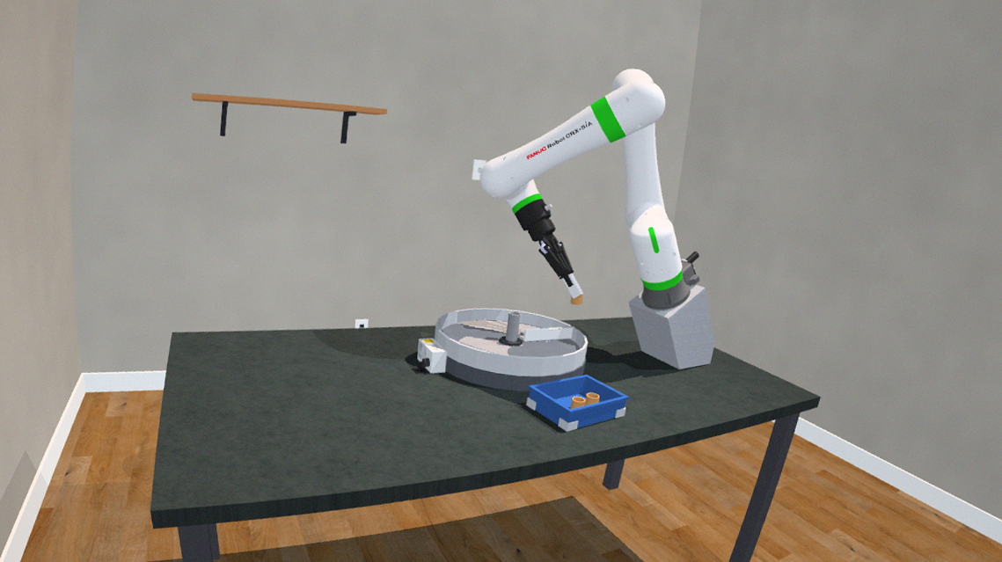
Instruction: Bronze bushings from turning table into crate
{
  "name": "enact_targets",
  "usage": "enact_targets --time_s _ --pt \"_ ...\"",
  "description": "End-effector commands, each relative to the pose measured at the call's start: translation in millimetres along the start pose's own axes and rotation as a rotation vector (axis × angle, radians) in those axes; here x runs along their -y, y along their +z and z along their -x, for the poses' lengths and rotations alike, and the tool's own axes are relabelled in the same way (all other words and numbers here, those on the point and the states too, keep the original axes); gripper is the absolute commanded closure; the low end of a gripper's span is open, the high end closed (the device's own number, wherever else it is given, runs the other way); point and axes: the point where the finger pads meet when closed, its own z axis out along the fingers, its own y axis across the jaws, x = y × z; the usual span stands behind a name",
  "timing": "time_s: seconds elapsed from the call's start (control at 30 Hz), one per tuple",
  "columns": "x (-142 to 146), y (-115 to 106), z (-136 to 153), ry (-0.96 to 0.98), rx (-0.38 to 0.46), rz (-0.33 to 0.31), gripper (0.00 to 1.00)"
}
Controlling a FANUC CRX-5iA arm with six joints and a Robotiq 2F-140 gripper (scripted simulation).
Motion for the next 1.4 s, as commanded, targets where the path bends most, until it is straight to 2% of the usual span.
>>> enact_targets --time_s 0.0,1.1,1.37 --pt "0 0 0 0.0 0.0 0.0 1.0" --pt "1 0 0 0.0 0.0 0.0 1.0" --pt "19 4 5 0.0 0.0 0.0 1.0"
